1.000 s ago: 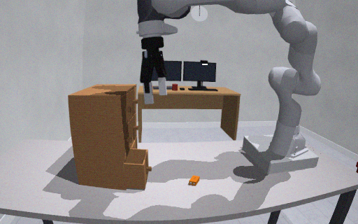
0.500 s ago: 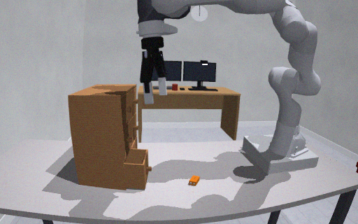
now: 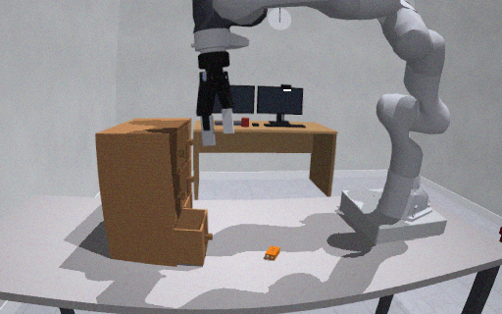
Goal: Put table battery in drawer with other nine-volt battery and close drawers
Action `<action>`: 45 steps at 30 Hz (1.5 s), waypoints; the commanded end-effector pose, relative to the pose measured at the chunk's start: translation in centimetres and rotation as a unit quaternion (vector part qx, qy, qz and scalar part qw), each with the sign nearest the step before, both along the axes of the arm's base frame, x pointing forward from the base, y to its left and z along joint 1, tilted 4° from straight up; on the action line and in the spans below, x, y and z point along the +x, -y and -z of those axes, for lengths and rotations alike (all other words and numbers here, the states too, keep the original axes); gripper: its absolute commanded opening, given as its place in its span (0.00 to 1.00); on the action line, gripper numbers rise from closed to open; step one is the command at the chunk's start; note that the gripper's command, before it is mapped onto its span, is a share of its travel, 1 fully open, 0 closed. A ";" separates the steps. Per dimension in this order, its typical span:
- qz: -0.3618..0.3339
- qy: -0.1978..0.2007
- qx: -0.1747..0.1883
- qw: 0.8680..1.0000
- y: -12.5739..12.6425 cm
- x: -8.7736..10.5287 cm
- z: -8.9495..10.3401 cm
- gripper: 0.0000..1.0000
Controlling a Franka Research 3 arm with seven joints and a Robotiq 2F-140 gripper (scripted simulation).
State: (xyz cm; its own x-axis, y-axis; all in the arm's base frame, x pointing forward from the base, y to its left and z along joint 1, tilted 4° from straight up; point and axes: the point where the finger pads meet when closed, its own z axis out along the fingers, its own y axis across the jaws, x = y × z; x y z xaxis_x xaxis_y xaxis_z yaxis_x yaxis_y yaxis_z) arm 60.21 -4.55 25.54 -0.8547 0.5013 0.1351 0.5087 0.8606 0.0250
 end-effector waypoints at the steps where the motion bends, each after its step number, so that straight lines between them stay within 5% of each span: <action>1: 0.003 -0.001 0.001 1.000 -0.1 0.0 0.0 1.00; 22: -0.003 0.002 0.000 1.000 -0.2 -0.4 -0.5 1.00; 45: -0.098 0.049 -0.004 0.994 -1.8 -7.8 -8.3 1.00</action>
State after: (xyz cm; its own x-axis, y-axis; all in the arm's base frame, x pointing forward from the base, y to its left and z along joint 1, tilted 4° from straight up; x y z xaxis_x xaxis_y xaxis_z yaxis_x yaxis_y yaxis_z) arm 53.54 -2.77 32.89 -0.9218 0.3799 0.0767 0.3846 0.9212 0.0597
